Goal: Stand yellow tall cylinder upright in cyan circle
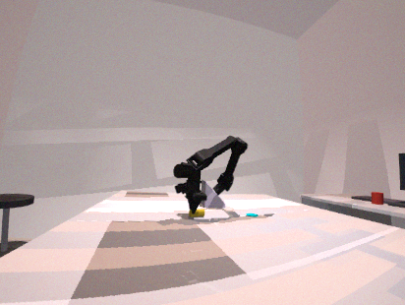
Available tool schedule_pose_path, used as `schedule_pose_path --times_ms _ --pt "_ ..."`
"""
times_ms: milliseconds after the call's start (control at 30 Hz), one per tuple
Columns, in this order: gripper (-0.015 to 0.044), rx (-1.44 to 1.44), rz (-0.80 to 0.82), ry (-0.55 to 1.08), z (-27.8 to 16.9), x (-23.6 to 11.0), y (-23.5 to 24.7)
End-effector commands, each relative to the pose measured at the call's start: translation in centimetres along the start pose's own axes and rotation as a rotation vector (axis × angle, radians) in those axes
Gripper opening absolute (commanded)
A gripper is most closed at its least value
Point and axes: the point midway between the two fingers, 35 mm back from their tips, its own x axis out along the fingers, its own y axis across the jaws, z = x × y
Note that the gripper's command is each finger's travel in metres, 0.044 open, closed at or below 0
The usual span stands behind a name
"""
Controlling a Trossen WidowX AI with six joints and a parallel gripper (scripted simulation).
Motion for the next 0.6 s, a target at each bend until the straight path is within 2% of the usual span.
schedule_pose_path --times_ms 0,567 --pt "0.0105 0.005 0.002 0.004 -0.1 0.1 -0.1" --pt "0.0105 0.007 0.000 -0.001 0.4 -4.9 0.3"
